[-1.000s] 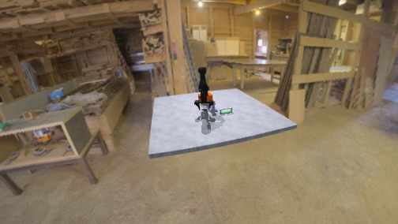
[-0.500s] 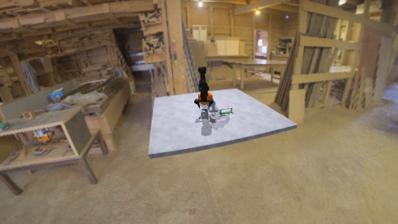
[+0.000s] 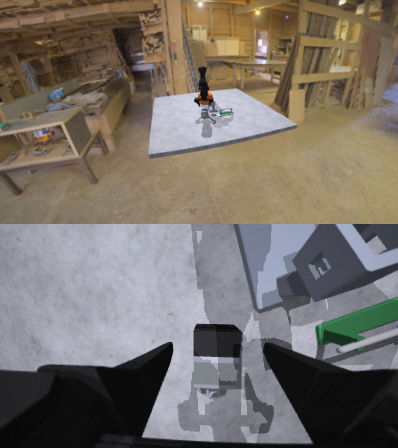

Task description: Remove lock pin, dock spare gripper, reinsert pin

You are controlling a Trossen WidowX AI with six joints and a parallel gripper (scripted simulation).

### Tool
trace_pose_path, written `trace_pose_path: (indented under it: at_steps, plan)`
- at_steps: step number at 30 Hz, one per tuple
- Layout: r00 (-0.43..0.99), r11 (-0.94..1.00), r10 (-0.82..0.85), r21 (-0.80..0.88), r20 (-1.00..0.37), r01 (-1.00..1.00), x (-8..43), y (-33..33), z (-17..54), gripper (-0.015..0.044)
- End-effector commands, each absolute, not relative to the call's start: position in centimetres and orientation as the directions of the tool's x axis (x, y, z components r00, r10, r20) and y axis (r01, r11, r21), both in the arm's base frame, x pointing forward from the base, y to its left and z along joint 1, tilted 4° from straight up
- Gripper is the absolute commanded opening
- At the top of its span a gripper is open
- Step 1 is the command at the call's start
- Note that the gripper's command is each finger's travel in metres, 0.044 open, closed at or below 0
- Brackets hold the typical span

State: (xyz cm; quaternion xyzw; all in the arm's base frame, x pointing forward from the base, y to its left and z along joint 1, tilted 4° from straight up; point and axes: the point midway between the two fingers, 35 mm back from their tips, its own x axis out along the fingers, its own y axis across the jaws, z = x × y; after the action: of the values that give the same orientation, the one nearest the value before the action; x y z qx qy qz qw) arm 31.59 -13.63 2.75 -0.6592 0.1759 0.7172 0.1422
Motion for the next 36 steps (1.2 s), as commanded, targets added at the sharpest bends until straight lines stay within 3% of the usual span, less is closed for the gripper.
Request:
trace_pose_path:
  at_steps: [1,7,9,15,20,27,36]
  plan:
    - [-0.061,-0.896,-0.039,0.062,-0.997,-0.440,32.1,-13.6,6.2,0.0440]
    - [-0.059,-0.891,-0.041,0.063,-0.997,-0.450,32.0,-13.6,6.7,0.0440]
    - [-0.037,-0.826,-0.053,0.065,-0.998,-0.560,32.2,-13.6,6.7,0.0440]
    - [0.063,-0.382,-0.106,-0.018,-0.992,-0.924,32.7,-13.8,6.8,0.0440]
    - [0.147,0.085,-0.149,-0.161,-0.978,-0.983,33.1,-13.9,7.1,0.0440]
    - [0.260,0.670,-0.206,-0.330,-0.943,-0.665,33.6,-14.1,7.6,0.0440]
    - [0.357,0.933,-0.254,-0.324,-0.899,-0.153,33.9,-14.1,8.2,0.0440]
